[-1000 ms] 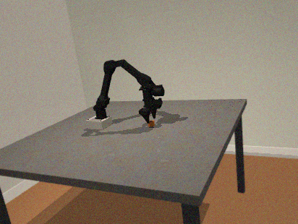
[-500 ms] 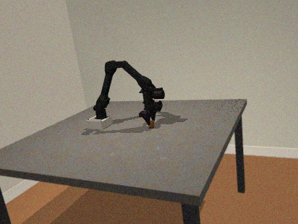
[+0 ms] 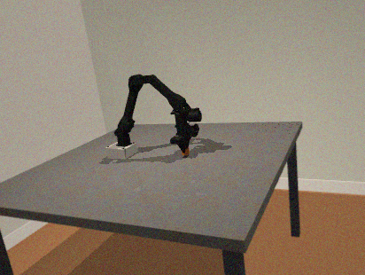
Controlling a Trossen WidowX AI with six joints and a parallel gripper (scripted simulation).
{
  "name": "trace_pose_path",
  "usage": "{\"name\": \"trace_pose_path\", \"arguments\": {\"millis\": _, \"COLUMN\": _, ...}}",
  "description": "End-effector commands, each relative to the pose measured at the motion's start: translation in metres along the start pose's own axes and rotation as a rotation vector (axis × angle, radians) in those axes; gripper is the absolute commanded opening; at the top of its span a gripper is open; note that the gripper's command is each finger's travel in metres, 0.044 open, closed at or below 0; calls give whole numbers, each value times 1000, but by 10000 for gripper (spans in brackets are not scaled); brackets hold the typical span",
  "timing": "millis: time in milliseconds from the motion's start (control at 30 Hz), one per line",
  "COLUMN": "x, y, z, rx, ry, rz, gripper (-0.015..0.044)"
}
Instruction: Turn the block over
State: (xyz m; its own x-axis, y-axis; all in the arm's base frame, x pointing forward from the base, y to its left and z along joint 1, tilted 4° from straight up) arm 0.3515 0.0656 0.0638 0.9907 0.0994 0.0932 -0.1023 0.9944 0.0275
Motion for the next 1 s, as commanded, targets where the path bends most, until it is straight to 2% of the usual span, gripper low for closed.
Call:
{"name": "trace_pose_path", "arguments": {"millis": 0, "x": 0, "y": 0, "z": -1, "rx": -4, "ry": 0, "rz": -4, "gripper": 71}}
{"name": "trace_pose_path", "arguments": {"millis": 133, "x": 0, "y": 0, "z": -1, "rx": -4, "ry": 0, "rz": -4, "gripper": 45}}
{"name": "trace_pose_path", "arguments": {"millis": 200, "x": 0, "y": 0, "z": 4, "rx": -4, "ry": 0, "rz": -4, "gripper": 0}}
{"name": "trace_pose_path", "arguments": {"millis": 367, "x": 0, "y": 0, "z": 29, "rx": -4, "ry": 0, "rz": -4, "gripper": 0}}
{"name": "trace_pose_path", "arguments": {"millis": 567, "x": 0, "y": 0, "z": 29, "rx": -4, "ry": -10, "rz": -4, "gripper": 0}}
{"name": "trace_pose_path", "arguments": {"millis": 967, "x": -5, "y": 0, "z": 20, "rx": -4, "ry": -196, "rz": -1, "gripper": 0}}
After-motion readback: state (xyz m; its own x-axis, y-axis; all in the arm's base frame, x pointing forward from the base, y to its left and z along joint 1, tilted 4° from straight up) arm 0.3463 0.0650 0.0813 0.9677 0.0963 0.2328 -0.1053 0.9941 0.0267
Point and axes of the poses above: the point midway between the two fingers, 35 mm back from their tips, its own z axis back along the fingers, its own y axis across the jaws, x = y × z, the point moved 4 cm from there along z, back along the fingers, and after that the axes turned 1 degree about -z, right-handed, at the moved point
